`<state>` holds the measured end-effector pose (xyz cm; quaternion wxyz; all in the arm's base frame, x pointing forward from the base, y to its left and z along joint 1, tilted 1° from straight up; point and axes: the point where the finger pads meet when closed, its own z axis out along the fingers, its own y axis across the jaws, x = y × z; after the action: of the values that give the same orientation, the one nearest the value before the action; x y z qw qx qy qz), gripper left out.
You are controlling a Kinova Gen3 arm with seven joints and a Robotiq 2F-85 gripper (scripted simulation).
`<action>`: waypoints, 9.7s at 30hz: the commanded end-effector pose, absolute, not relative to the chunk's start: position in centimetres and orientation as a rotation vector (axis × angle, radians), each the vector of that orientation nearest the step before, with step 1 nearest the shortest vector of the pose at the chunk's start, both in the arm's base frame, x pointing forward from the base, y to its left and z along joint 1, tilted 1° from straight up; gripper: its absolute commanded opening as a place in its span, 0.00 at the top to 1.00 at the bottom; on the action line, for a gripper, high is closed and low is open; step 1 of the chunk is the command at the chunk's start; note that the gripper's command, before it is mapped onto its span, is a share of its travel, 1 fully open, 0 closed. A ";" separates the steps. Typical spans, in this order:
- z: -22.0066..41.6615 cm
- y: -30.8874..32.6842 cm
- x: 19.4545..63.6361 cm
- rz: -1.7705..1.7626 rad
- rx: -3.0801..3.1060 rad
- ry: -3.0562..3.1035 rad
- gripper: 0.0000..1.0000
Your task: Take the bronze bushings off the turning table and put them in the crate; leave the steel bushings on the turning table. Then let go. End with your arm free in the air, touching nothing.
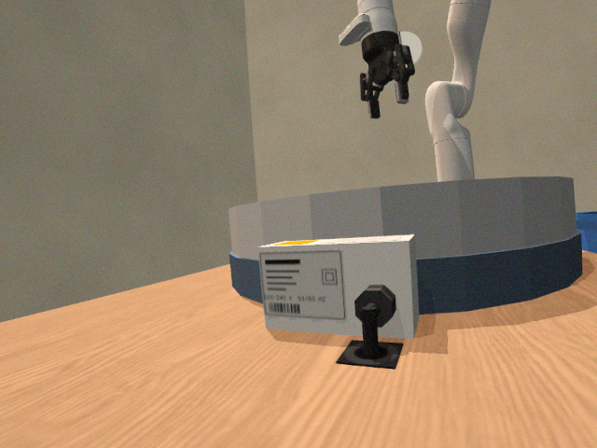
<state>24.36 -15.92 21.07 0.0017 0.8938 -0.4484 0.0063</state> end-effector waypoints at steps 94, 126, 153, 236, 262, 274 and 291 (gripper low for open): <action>21.1 -15.9 24.4 0.021 2.805 -1.407 0.00; 21.1 -15.9 24.4 0.021 2.805 -1.407 0.00; 21.1 -15.9 24.4 0.021 2.805 -1.407 0.00; 17.9 -15.2 24.1 0.021 2.804 -1.410 0.00; 14.8 -14.4 23.8 0.021 2.804 -1.411 0.00; 14.8 -14.3 23.8 0.022 2.805 -1.410 0.00; 14.8 -14.3 23.8 0.022 2.805 -1.410 0.00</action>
<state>23.79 -14.32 14.77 0.0013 0.8934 -0.4492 0.0064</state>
